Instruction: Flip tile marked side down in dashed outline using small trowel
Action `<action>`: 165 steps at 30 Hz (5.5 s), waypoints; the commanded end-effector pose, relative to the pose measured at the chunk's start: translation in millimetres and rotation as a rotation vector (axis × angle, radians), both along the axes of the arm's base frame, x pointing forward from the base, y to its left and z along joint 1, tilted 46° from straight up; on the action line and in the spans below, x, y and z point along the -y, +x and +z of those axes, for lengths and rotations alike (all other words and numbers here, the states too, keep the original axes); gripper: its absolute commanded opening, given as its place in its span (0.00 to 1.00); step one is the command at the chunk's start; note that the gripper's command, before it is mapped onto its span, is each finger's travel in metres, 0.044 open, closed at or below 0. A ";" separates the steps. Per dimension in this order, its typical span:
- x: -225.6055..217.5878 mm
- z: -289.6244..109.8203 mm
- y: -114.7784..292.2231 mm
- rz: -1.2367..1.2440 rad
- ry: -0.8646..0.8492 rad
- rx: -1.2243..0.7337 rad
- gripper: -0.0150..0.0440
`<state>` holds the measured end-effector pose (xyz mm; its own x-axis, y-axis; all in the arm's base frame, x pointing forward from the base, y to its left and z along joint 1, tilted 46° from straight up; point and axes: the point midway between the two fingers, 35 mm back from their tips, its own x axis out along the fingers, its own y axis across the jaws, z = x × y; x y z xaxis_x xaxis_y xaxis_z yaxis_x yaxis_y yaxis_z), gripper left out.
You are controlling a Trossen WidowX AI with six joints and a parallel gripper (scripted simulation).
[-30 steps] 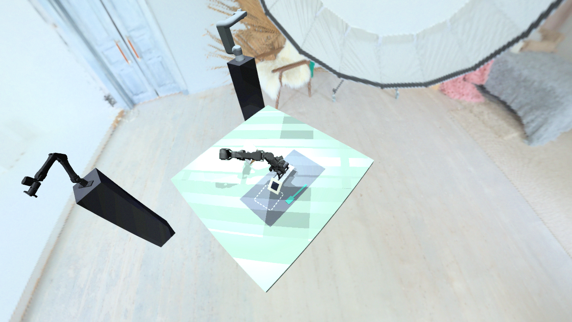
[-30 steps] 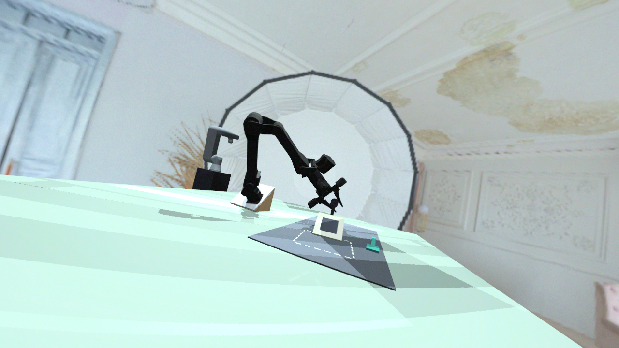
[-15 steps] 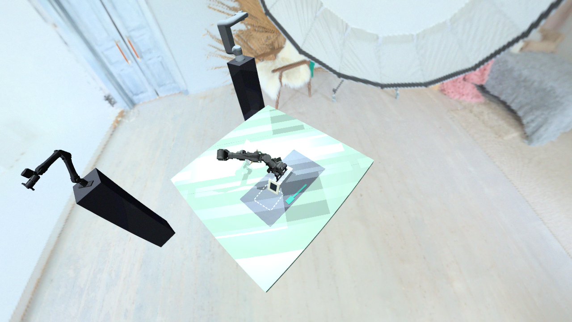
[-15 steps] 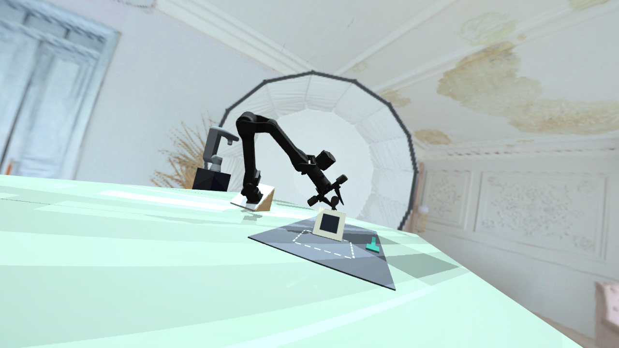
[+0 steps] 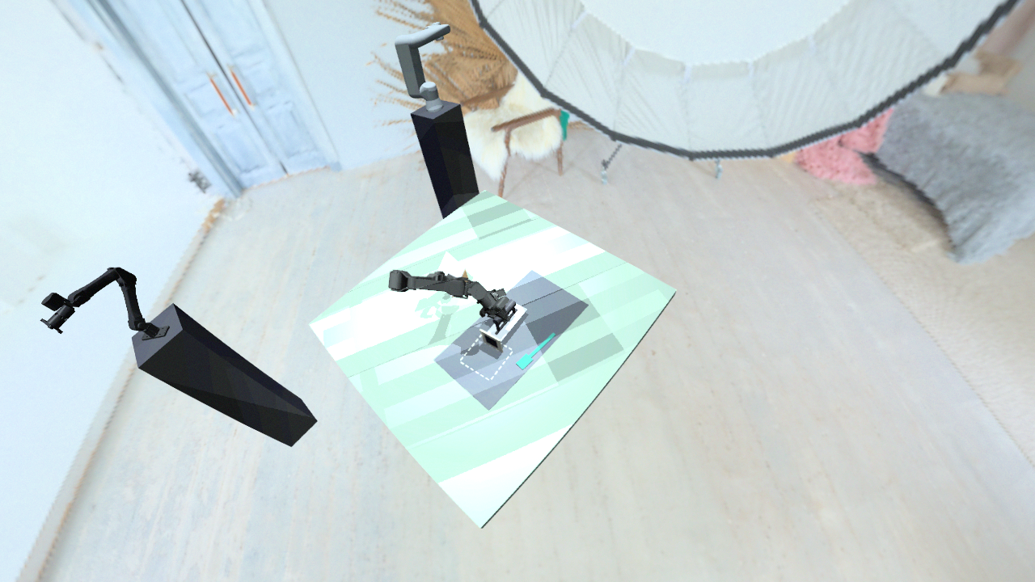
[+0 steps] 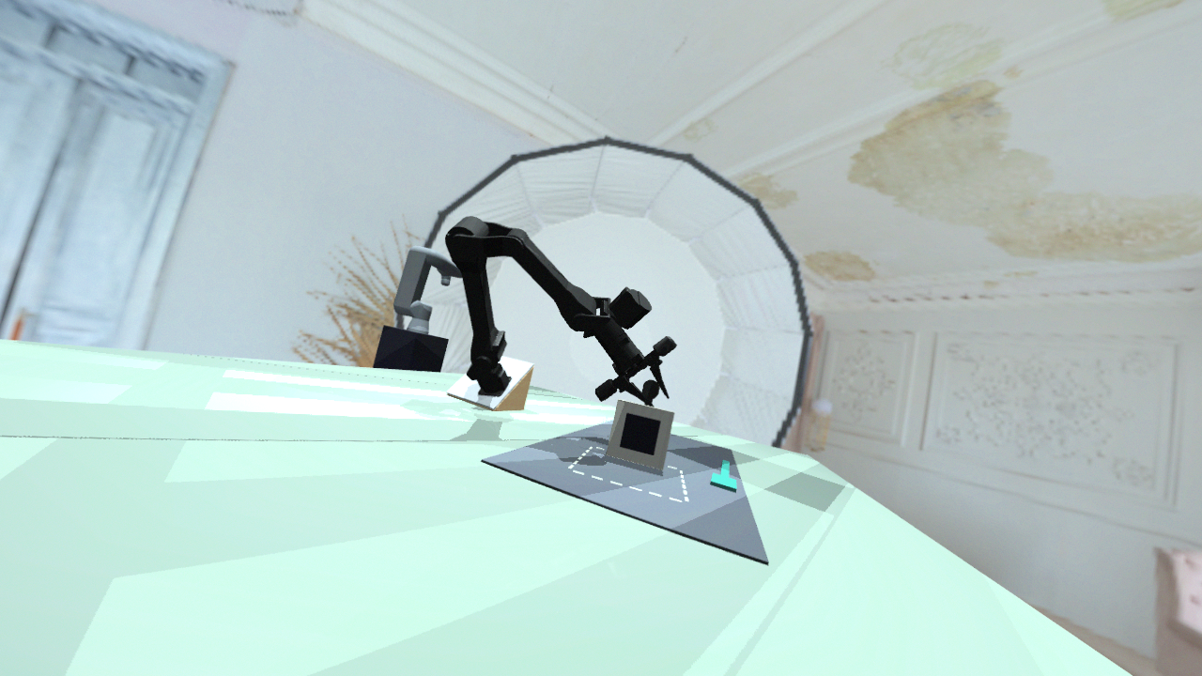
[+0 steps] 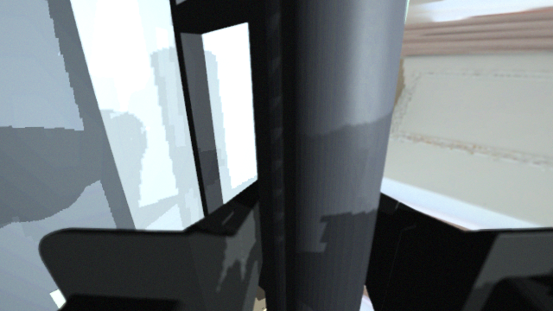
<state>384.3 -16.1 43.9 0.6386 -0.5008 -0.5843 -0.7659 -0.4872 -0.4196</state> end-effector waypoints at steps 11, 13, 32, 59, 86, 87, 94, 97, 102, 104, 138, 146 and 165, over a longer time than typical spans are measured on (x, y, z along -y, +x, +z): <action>-4.0 7.8 5.2 0.013 0.012 0.016 0.25; -12.6 5.0 5.7 0.012 0.014 0.015 0.25; -58.2 -9.2 4.8 0.013 0.013 0.018 0.25; -58.2 -9.2 4.8 0.013 0.013 0.018 0.25; -70.9 -36.6 9.4 0.116 0.013 -0.122 0.25; -74.0 -40.9 10.5 0.135 0.015 -0.144 0.25; -95.2 -71.3 15.8 0.272 0.032 -0.292 0.25; -104.2 -84.3 16.7 0.332 0.042 -0.352 0.25; -119.0 -106.0 16.5 0.431 0.062 -0.450 0.25; -124.9 -114.6 15.8 0.470 0.072 -0.488 0.25; -178.0 -192.6 -6.3 0.855 0.214 -0.809 0.25; -178.0 -192.6 -6.3 0.855 0.214 -0.809 0.25; -158.3 -212.9 -9.5 0.854 0.211 -0.810 0.25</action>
<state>373.4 140.3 -169.2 0.1171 0.0433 -0.9922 -0.3163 -0.9454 -0.0786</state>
